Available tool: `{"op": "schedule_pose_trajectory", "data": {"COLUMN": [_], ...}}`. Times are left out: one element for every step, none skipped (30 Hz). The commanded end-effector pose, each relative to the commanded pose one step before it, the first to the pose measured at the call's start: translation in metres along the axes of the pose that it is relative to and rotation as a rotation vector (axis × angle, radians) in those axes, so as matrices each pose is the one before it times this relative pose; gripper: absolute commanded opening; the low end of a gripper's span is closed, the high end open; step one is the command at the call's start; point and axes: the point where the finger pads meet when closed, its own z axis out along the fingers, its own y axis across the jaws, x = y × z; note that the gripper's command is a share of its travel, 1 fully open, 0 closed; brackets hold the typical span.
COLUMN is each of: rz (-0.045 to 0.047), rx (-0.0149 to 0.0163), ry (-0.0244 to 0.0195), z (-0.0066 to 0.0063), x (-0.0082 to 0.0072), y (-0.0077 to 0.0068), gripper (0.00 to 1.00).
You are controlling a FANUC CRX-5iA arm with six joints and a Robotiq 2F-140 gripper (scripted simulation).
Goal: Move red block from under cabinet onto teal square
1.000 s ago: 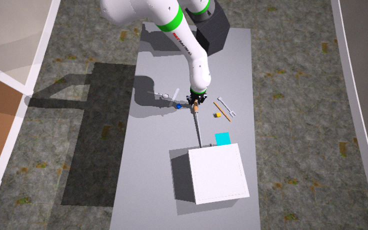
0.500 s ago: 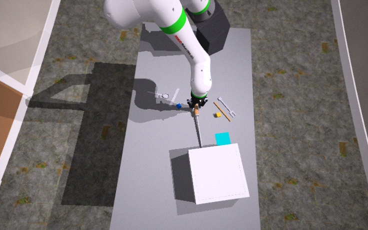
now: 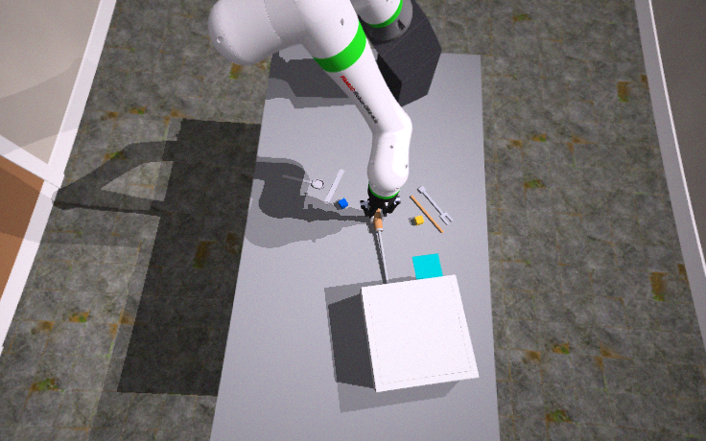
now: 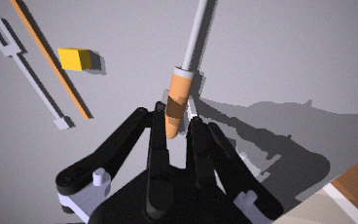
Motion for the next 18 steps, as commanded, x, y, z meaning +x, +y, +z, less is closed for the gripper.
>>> {"op": "schedule_pose_trajectory", "data": {"rz": [-0.00039,-0.00002,-0.00002,-0.00002,-0.00002,-0.00002,-0.00002,-0.00002,-0.00002,-0.00002,0.0,0.0,-0.00003,-0.00002,-0.00002,-0.00003,-0.00002,-0.00002], "rx": [0.00014,0.00003,-0.00003,0.00001,0.00001,-0.00002,0.00001,0.00001,-0.00002,0.00001,0.0,0.0,0.00001,-0.00002,0.00001,0.00003,-0.00003,0.0], "ry": [-0.00185,-0.00001,0.00001,0.0,0.0,0.00001,0.0,0.0,0.00001,0.0,0.0,0.0,0.0,0.00001,0.0,-0.00001,0.00001,0.0], "z": [0.0,0.0,0.0,0.0,0.0,0.0,0.0,0.0,0.0,0.0,0.0,0.0,0.0,0.0,0.0,0.0,0.0,0.0], "x": [0.00949,0.00307,0.00314,0.00315,0.00318,0.00324,0.00325,0.00329,0.00334,0.00335,0.0,0.0,0.00338,0.00343,0.00344,0.00344,0.00345,0.00339], "y": [0.00013,-0.00002,0.00002,0.0,0.0,0.00001,-0.00001,0.0,0.00001,0.0,0.0,0.0,-0.00001,0.00002,0.0,-0.00001,0.00002,0.0], "gripper": [0.0,0.0,0.0,0.0,0.0,0.0,0.0,0.0,0.0,0.0,0.0,0.0,0.0,0.0,0.0,0.0,0.0,0.0]}}
